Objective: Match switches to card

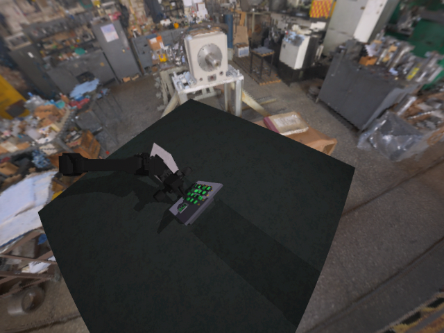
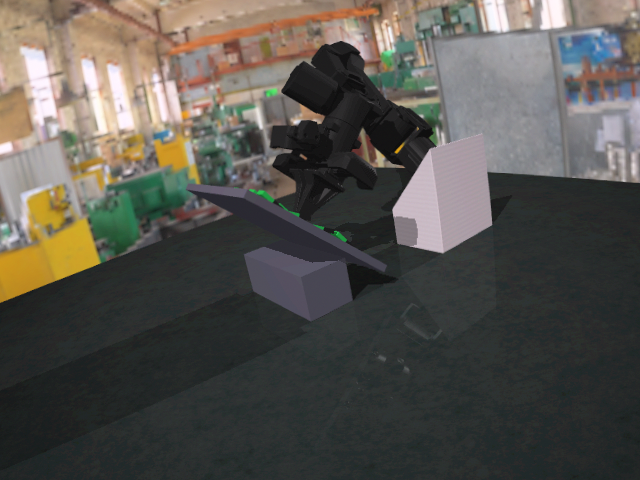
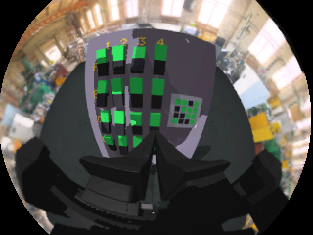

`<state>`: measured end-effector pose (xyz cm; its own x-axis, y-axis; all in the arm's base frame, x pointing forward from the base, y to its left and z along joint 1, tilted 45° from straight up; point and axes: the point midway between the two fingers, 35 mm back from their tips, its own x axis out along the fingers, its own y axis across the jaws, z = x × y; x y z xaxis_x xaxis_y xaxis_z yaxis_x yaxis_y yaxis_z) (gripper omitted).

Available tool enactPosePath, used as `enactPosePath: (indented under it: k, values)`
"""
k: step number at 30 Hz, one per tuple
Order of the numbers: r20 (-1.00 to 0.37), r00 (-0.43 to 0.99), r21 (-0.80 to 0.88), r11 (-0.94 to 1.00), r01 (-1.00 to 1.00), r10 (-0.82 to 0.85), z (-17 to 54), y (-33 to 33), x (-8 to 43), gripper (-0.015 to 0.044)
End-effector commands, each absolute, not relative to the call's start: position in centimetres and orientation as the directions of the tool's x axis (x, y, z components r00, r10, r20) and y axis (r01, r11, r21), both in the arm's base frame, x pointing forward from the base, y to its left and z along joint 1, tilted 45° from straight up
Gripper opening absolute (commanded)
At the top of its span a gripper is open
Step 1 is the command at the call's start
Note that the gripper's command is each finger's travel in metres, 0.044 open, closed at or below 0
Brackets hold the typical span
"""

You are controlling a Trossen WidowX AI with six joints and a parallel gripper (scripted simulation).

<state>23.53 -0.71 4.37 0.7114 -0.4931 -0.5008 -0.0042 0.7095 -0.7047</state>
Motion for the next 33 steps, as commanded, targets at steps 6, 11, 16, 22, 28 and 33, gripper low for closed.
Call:
enactPosePath:
  k: [6, 11, 16, 22, 28, 33]
  values:
    - [-0.503, 0.713, -0.705, 0.709, -0.011, -0.489, 4.3, -0.7, 23.6, 0.0000]
    - [-0.528, 0.693, -0.697, 0.717, -0.024, -0.491, 4.6, 0.6, 22.5, 0.0000]
    - [-0.531, 0.685, -0.698, 0.715, -0.021, -0.499, 6.7, 2.4, 19.9, 0.0000]
    - [-0.520, 0.692, -0.703, 0.711, -0.014, -0.501, 7.6, 2.7, 19.2, 0.0000]
    - [-0.520, 0.692, -0.703, 0.711, -0.014, -0.501, 7.6, 2.7, 19.2, 0.0000]
    - [-0.522, 0.691, -0.701, 0.713, -0.015, -0.500, 7.3, 5.2, 20.1, 0.0000]
